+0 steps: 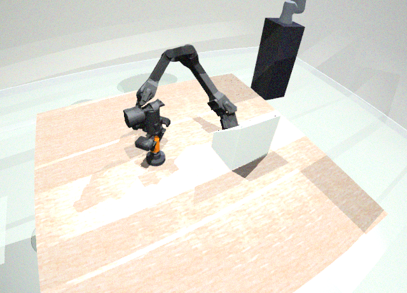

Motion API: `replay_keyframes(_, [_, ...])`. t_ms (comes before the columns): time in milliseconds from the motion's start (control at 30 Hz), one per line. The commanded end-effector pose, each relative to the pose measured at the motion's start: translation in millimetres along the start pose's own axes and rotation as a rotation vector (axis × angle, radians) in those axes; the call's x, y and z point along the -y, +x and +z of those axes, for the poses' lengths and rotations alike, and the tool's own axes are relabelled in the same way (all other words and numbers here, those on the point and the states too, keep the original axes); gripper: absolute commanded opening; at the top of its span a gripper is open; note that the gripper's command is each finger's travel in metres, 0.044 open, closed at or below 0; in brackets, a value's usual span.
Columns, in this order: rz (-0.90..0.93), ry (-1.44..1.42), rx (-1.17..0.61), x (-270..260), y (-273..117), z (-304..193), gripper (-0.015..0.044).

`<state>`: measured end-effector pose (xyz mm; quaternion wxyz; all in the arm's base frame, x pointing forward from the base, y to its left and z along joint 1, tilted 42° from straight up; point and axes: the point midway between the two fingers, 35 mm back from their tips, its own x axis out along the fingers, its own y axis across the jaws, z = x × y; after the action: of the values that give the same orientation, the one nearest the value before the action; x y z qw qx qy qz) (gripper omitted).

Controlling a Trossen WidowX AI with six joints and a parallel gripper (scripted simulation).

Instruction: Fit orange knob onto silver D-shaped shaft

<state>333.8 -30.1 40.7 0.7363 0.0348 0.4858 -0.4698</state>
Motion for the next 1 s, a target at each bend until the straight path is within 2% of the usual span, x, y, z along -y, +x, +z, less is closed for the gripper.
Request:
replay_keyframes(0, [0.001, -0.003, 0.001, -0.9, 0.1, -1.6, 0.0])
replay_keyframes(400, [0.001, -0.003, 0.001, -0.4, -4.4, -2.9, 0.0])
replay_keyframes(633, [0.001, 0.197, 0.001, -1.1, -3.8, -0.9, 0.0])
replay_keyframes(967, [0.001, 0.207, 0.001, -1.9, 0.6, -0.4, 0.0])
